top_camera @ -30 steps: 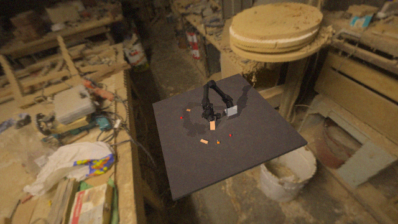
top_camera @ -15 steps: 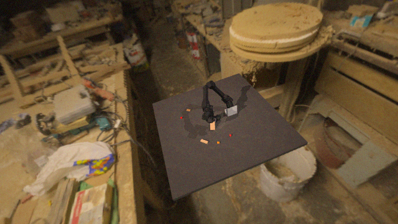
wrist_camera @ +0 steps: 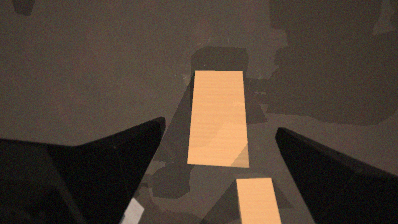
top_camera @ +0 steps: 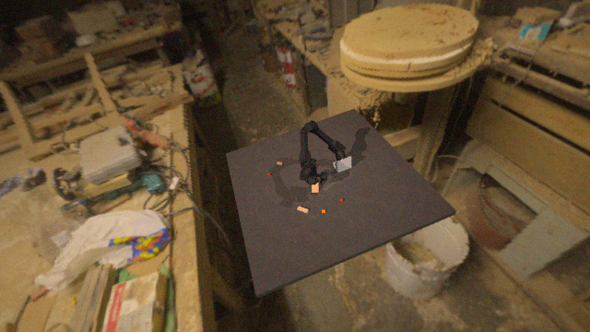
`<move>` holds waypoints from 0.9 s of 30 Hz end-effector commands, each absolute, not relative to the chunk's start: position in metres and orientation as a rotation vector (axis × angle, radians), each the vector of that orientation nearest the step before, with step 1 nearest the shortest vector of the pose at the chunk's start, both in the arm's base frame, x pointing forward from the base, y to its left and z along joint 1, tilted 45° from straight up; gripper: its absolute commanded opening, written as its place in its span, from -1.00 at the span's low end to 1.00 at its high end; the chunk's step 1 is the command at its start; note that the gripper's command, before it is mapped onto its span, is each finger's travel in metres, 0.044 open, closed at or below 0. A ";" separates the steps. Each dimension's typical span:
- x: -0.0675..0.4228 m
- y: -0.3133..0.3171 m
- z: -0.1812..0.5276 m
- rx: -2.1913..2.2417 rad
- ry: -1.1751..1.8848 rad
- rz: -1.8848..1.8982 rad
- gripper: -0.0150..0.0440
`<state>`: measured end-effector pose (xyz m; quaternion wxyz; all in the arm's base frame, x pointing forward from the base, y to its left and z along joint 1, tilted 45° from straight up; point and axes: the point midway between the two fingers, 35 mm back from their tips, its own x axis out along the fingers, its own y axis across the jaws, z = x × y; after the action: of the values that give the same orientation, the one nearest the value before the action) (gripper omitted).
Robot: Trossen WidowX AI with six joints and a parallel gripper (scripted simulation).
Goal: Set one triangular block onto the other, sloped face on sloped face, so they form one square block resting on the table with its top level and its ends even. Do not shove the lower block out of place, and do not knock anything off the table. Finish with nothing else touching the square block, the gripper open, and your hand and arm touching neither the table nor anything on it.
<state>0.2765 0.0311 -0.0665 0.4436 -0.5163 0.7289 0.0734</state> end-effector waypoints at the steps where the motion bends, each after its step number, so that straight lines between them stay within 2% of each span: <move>1: 0.275 0.025 -0.071 -1.293 1.811 0.189 1.00; 27: 0.269 -0.006 -0.097 -1.328 1.820 0.226 1.00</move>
<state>0.2704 -0.0024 -0.0947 0.4293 -0.5278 0.7275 0.0884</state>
